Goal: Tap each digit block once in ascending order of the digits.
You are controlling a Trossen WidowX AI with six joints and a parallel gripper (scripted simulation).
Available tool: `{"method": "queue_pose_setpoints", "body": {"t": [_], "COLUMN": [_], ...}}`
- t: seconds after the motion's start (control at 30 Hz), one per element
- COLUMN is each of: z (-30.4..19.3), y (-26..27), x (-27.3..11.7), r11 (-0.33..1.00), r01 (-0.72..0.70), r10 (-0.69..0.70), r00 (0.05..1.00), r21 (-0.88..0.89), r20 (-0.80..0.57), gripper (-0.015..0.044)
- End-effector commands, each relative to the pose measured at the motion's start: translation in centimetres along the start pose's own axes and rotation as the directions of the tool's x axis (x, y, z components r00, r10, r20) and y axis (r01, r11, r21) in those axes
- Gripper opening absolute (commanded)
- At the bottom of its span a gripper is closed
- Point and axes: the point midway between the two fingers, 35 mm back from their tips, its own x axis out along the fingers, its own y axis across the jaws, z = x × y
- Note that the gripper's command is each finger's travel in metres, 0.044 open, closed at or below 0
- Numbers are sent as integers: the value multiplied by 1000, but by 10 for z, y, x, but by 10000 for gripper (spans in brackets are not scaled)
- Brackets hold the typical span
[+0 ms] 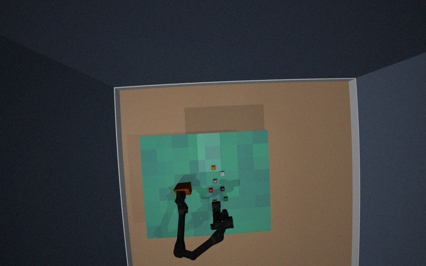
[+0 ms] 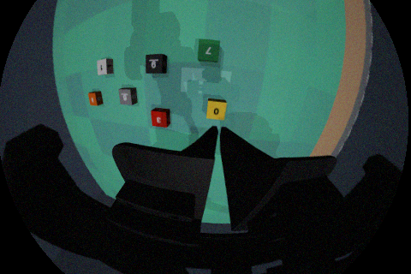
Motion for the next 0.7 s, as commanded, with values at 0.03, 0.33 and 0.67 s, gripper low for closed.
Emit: {"method": "queue_pose_setpoints", "body": {"t": [0.03, 0.33, 0.67], "z": [-2, 42, 66], "y": [-3, 78, 212], "x": [-17, -23, -21], "r11": [1000, 1000, 1000], "r01": [9, -21, -15], "r10": [-9, 21, 15], "r00": [1000, 999, 1000], "r21": [6, -8, 5], "r20": [1, 29, 9], "gripper": [20, 20, 20]}}
